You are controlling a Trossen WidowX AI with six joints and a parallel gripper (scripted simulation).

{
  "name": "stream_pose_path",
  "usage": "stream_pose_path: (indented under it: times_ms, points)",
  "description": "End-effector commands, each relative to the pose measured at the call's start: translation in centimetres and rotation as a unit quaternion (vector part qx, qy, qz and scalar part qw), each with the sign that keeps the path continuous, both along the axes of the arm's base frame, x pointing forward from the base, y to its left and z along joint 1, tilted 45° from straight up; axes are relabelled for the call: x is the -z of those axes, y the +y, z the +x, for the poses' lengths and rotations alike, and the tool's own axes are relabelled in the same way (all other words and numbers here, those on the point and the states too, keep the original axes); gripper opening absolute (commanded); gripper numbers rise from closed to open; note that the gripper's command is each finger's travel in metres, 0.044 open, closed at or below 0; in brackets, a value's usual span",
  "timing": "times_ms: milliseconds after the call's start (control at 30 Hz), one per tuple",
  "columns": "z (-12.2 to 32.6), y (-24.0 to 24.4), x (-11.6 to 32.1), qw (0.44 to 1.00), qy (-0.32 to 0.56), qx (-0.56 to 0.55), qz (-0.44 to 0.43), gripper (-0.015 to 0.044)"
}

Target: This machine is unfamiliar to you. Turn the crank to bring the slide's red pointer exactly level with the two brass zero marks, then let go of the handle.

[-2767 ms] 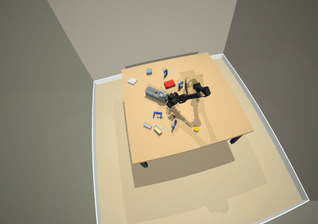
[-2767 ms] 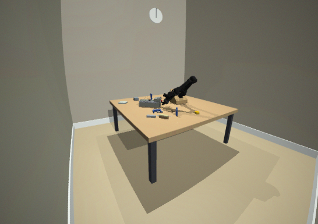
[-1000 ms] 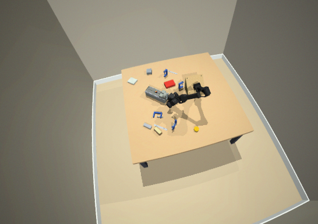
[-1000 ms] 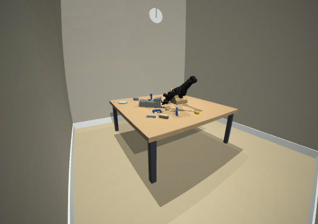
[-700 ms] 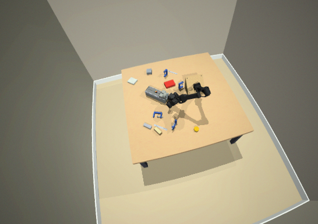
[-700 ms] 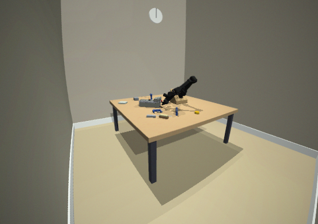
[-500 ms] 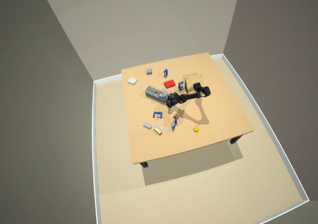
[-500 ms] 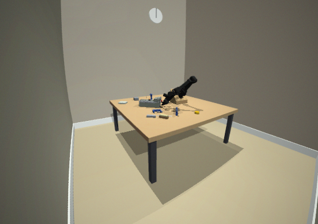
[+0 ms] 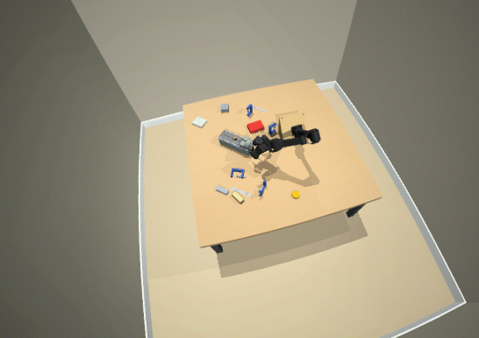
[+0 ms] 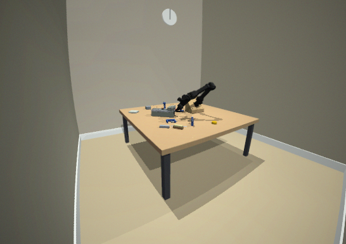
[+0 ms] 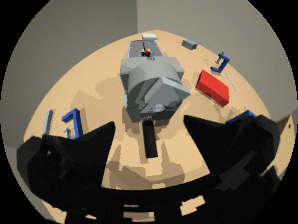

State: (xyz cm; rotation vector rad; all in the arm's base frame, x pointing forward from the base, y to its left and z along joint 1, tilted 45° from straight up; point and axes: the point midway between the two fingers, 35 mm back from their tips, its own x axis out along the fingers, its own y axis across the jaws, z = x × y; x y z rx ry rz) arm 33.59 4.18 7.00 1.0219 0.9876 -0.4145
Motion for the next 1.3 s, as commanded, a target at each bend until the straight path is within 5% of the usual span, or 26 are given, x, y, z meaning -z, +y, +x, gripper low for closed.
stream_pose_path:
  times_ms: [0, 500, 1267]
  points:
    - [0.2, -0.9, -1.1, 1.000, -0.002, -0.003, 0.000, 0.0440]
    - [-0.5, -8.4, -8.1, 1.000, 0.002, 0.000, -0.003, 0.0440]
    - [5.6, -15.7, -0.5, 0.964, -0.156, -0.216, 0.021, 0.0440]
